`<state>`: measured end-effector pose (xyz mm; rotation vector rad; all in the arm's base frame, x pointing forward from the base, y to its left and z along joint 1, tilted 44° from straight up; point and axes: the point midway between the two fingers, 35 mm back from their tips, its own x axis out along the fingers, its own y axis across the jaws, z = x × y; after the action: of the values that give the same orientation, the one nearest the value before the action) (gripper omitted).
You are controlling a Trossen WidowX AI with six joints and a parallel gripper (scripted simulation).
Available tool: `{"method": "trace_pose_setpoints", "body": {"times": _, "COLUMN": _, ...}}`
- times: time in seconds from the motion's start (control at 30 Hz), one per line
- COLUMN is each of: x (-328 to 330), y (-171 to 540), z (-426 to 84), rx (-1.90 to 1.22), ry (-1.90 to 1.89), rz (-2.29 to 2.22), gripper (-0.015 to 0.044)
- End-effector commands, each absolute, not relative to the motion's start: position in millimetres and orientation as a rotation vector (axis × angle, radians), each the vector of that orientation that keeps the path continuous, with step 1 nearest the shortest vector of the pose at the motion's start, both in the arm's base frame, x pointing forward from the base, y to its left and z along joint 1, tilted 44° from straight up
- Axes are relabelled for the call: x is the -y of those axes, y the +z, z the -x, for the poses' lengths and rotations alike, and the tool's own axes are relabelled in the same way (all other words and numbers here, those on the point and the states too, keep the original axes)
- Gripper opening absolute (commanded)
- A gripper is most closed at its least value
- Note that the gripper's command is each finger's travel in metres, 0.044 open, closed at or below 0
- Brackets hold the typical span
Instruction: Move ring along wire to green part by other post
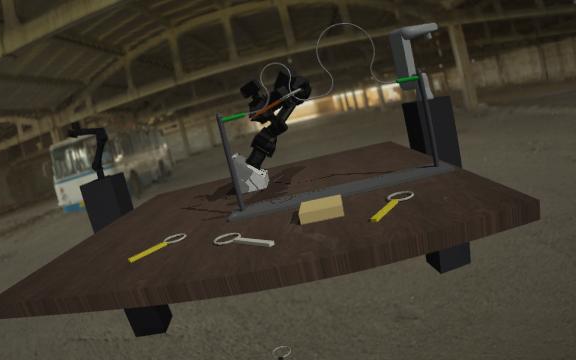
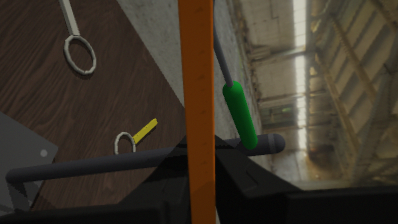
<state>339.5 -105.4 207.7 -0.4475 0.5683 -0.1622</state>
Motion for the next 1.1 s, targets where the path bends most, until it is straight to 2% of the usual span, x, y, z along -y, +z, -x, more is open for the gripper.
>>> {"method": "trace_pose_setpoints", "body": {"times": 0.0, "x": 116.3, "y": 218.7, "z": -337.8, "rx": -0.565, "ry": -0.191, "rz": 0.52, "gripper": -0.015}}
{"method": "trace_pose_setpoints", "body": {"times": 1.07, "x": 159.3, "y": 265.5, "z": -330.8, "rx": -0.593, "ry": -0.289, "rz": 0.907, "gripper": -0.015}}
